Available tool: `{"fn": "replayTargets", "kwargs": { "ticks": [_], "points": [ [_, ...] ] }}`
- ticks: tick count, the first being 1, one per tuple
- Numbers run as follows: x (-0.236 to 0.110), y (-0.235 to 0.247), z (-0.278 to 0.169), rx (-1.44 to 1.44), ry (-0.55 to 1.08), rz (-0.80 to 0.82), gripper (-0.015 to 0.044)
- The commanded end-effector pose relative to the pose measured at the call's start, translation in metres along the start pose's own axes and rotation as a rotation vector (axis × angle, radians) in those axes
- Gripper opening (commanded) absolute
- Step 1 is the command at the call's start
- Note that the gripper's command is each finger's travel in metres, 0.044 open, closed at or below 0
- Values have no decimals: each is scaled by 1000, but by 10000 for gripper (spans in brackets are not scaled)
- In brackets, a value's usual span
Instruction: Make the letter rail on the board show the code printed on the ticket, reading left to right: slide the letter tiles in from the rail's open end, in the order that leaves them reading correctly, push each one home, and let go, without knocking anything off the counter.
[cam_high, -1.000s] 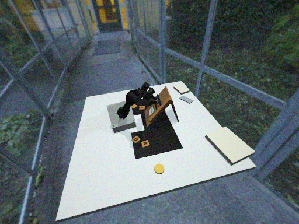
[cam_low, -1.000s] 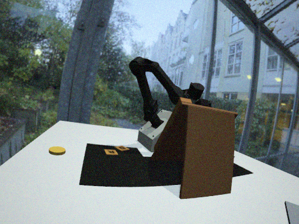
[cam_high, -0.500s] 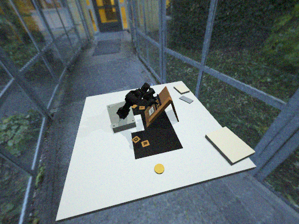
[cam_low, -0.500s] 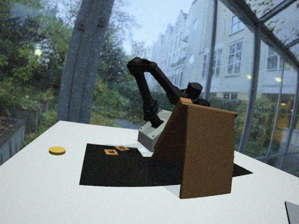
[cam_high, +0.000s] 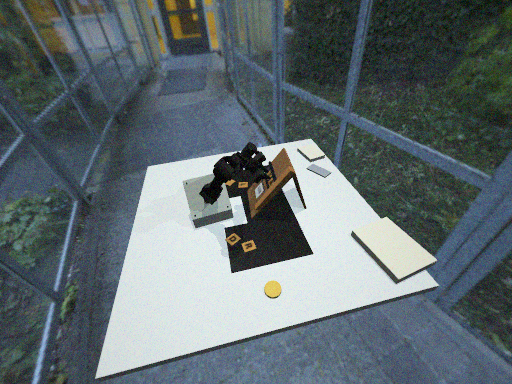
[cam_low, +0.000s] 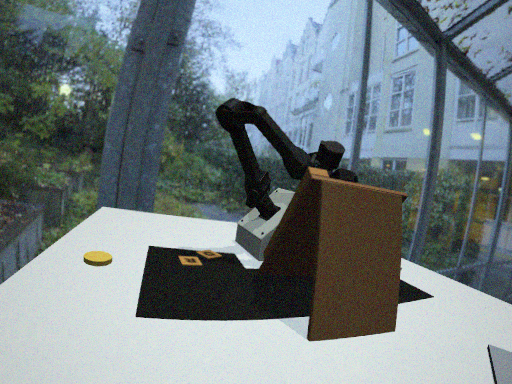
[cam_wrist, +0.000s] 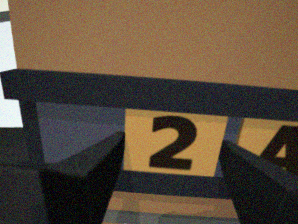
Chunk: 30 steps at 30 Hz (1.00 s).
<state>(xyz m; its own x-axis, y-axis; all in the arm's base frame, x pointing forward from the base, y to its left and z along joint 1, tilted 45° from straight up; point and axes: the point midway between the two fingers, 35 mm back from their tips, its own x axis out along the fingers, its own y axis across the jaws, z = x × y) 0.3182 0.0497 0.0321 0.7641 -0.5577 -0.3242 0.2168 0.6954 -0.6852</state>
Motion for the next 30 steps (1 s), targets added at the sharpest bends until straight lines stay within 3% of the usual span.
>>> {"fn": "replayTargets", "kwargs": {
  "ticks": [1,7,30],
  "points": [
    [0,0,0,0,0,0,157],
    [-6,0,0,-6,2,4,295],
    [-29,3,-3,-6,3,5,295]
  ]
}}
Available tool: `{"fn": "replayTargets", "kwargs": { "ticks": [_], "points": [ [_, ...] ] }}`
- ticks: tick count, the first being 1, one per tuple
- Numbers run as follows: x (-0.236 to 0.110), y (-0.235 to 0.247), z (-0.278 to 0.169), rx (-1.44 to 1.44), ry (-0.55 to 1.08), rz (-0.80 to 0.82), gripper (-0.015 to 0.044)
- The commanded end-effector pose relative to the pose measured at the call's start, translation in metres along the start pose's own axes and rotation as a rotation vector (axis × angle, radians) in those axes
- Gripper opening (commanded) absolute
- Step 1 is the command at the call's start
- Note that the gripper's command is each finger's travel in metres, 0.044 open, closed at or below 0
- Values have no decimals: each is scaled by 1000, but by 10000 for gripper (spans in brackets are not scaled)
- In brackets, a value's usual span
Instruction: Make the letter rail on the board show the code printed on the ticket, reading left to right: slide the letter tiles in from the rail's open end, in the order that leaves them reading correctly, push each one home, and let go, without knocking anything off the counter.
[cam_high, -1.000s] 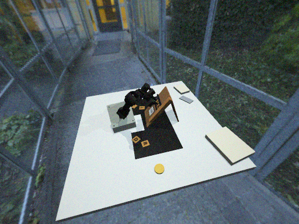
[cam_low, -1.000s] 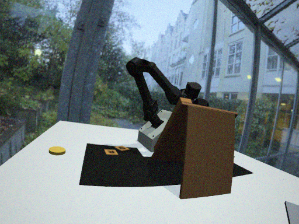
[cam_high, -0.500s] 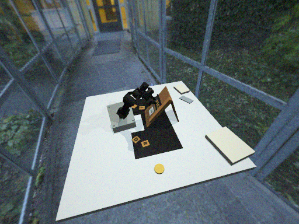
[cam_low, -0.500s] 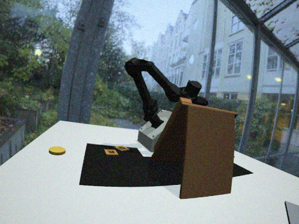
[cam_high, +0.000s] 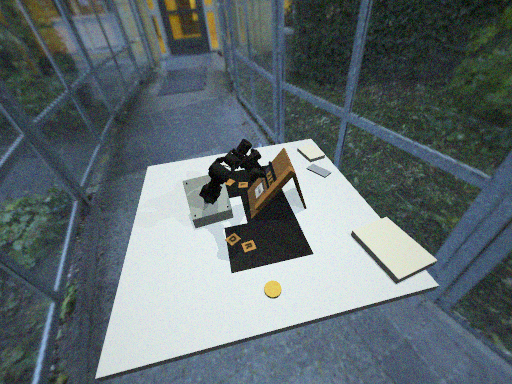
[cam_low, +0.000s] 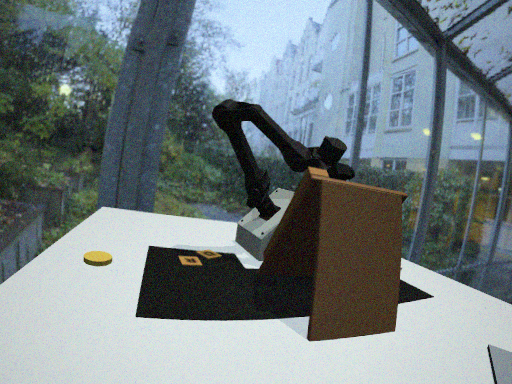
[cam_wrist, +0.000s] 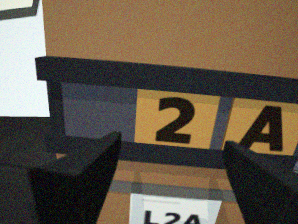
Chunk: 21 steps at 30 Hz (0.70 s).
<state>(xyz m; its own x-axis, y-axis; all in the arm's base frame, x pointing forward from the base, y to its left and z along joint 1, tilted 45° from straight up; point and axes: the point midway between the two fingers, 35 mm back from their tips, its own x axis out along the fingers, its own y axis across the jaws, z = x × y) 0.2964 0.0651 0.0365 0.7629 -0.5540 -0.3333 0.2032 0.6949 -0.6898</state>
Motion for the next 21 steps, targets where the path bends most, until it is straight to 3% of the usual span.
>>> {"fn": "replayTargets", "kwargs": {
  "ticks": [1,21],
  "points": [
    [-3,0,1,5,-2,-3,295],
    [-17,-1,1,5,-1,-3,295]
  ]
}}
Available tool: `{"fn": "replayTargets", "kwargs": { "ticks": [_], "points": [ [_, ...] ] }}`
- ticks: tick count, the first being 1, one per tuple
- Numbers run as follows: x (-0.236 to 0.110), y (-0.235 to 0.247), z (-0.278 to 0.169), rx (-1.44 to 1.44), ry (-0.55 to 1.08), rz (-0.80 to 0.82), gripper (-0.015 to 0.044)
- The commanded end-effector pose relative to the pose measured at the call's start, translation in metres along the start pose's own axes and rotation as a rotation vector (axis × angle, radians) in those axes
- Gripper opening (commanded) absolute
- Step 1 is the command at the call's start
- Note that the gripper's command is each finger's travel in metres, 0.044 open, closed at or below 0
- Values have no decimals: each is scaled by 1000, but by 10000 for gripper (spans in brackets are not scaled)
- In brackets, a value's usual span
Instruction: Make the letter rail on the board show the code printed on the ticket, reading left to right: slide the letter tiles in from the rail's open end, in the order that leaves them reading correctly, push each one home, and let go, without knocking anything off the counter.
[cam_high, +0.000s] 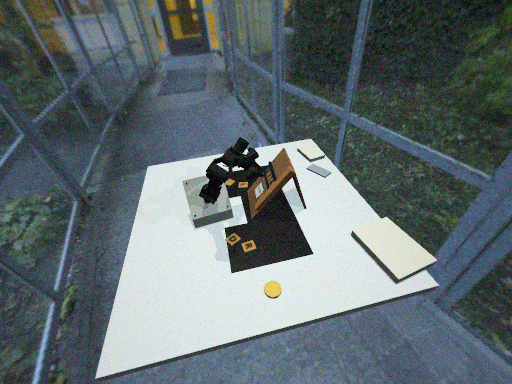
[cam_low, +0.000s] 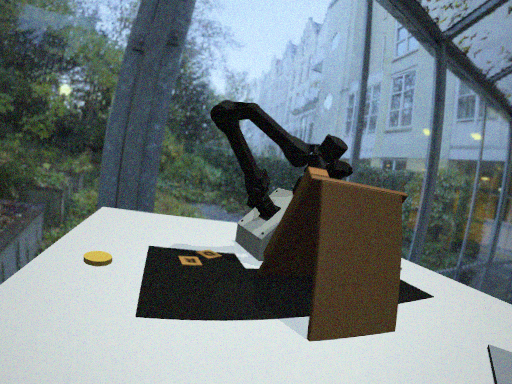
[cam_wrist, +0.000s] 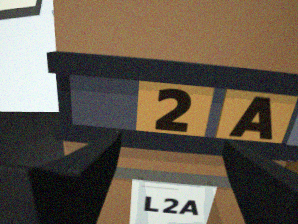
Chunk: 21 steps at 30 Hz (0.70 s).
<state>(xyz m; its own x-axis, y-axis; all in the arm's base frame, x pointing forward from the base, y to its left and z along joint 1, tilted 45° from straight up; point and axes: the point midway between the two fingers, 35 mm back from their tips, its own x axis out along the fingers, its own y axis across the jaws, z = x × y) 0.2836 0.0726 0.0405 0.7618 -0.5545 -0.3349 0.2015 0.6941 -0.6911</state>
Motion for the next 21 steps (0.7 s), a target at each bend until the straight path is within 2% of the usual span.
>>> {"fn": "replayTargets", "kwargs": {
  "ticks": [1,8,19,21],
  "points": [
    [-2,-1,3,8,-3,-3,295],
    [-3,-1,5,8,-3,-3,295],
    [-2,-1,2,0,0,0,6],
    [-2,-1,2,0,0,0,0]
  ]
}}
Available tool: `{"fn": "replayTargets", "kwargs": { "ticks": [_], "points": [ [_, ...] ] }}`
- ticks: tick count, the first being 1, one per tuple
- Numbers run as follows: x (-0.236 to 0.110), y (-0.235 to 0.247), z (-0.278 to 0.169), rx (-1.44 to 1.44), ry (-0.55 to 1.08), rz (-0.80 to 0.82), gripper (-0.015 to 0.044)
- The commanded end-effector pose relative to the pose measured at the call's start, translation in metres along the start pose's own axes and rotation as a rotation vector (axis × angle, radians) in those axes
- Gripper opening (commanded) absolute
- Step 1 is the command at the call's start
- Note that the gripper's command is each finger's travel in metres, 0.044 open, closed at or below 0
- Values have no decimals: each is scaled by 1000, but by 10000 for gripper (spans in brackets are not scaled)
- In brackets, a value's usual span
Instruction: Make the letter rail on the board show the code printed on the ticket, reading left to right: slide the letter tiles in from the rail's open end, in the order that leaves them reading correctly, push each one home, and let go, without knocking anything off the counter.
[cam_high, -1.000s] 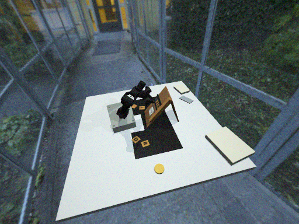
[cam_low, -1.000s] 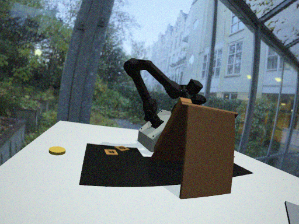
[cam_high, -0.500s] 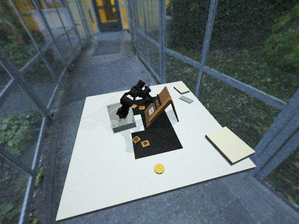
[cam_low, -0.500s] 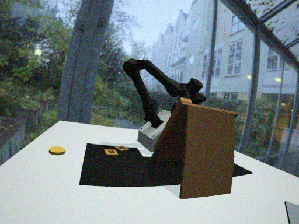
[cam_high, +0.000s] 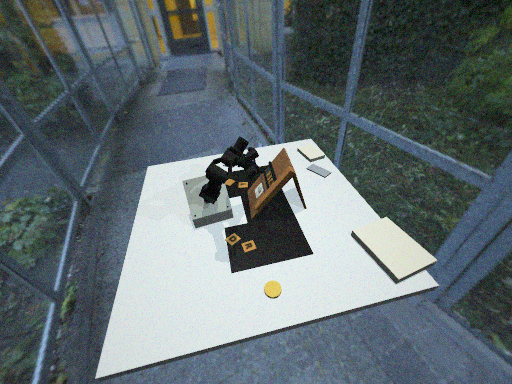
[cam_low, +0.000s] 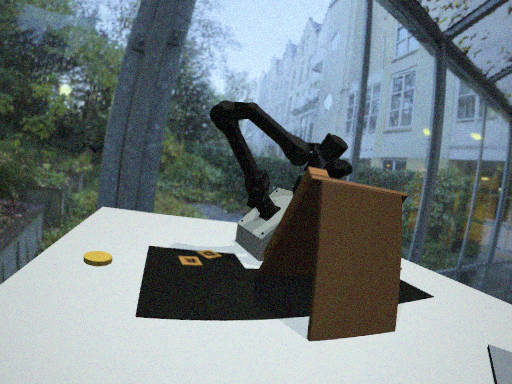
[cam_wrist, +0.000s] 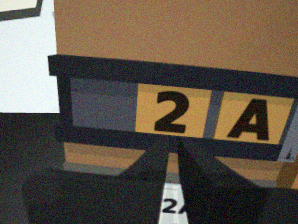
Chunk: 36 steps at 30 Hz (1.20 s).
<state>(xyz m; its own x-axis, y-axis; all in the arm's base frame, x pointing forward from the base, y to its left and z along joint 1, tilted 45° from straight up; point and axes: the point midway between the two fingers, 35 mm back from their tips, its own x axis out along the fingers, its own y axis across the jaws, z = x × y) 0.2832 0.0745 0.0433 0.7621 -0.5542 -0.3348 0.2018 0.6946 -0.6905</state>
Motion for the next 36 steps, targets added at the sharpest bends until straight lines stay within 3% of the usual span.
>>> {"fn": "replayTargets", "kwargs": {
  "ticks": [1,9,18,26,36],
  "points": [
    [0,0,0,0,0,0,0],
    [4,8,4,-5,43,18,0],
    [21,37,21,-9,368,67,0],
    [21,32,27,13,684,2,0],
    [21,31,27,14,691,-1,0]
  ]
}}
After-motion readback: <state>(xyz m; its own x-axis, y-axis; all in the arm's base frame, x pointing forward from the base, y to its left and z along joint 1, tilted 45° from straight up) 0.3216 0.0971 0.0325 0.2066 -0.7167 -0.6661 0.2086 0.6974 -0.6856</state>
